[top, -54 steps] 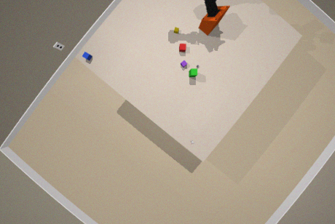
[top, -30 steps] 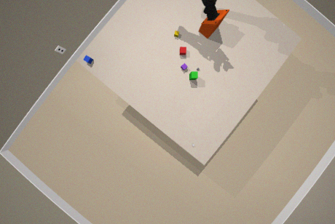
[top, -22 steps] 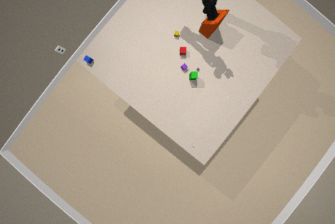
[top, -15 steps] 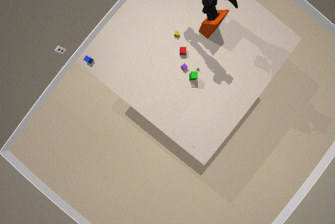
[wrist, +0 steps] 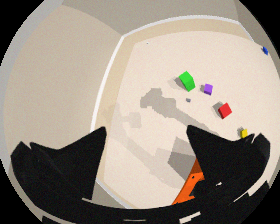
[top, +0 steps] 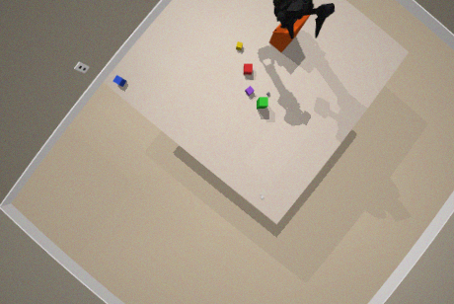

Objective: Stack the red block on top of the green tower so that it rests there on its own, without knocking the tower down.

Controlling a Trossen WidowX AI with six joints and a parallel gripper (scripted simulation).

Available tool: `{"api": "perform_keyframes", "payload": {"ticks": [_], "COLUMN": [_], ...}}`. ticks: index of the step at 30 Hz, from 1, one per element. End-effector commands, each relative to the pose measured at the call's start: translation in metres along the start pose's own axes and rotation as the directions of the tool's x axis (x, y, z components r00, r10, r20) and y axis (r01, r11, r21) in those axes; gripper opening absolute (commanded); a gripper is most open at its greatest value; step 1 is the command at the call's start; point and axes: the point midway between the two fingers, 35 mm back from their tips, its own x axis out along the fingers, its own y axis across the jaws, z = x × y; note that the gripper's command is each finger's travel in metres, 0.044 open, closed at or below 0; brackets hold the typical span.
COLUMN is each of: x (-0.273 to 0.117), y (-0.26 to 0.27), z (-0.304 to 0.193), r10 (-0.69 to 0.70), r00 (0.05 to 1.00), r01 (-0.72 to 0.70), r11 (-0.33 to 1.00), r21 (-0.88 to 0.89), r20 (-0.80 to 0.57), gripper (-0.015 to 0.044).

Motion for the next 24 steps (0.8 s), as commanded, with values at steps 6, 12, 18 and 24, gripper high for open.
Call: {"api": "perform_keyframes", "payload": {"ticks": [6,12,18,24], "x": [0.039,0.065,0.086,0.104], "y": [-0.054,-0.099,-0.147,-0.195], "z": [0.030,0.041,0.044,0.038], "r10": [-0.218,-0.358,-0.474,-0.561], "r00": [0.975,0.927,0.857,0.768], "r01": [0.211,0.323,0.381,0.375], "r11": [0.968,0.914,0.848,0.785], "r21": [-0.133,-0.246,-0.369,-0.492], "r20": [-0.045,-0.114,-0.204,-0.309], "gripper": [0.0440,0.0440,0.0440,0.0440]}}
